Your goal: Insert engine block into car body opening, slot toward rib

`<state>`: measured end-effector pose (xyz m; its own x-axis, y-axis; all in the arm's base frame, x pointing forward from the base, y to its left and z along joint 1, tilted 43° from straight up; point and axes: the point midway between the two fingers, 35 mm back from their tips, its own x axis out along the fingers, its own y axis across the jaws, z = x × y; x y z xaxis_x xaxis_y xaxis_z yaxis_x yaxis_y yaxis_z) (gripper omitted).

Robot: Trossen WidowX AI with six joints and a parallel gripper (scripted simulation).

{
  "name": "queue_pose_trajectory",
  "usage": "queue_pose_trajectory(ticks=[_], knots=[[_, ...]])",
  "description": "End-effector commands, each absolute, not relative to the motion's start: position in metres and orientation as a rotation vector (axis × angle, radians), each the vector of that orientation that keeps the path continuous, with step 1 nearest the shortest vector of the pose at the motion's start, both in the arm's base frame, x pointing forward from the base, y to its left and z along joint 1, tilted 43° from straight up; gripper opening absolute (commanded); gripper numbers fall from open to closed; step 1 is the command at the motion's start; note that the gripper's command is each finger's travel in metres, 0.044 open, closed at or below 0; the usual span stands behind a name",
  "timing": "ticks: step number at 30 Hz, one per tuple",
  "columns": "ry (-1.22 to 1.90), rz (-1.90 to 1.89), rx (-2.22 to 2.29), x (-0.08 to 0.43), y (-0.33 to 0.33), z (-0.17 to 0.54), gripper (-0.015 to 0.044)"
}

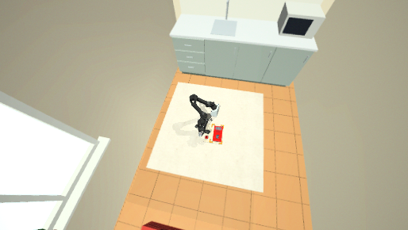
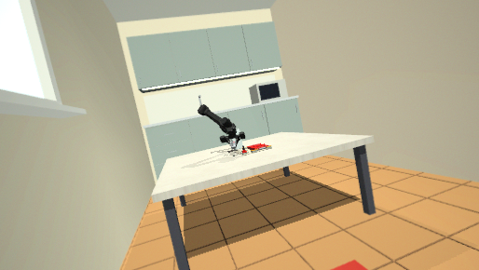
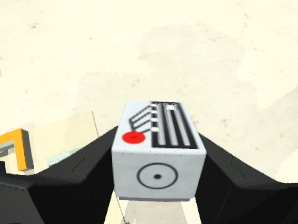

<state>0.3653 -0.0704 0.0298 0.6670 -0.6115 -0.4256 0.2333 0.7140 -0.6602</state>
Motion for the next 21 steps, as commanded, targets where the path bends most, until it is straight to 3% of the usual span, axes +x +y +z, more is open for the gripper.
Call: queue_pose_trajectory(ticks=[1,21], knots=[[0.691,-0.508,-0.609,0.363,-0.076,0.023,0.0000],[0.692,-0.508,-0.611,0.364,-0.102,-0.005,0.0000]])
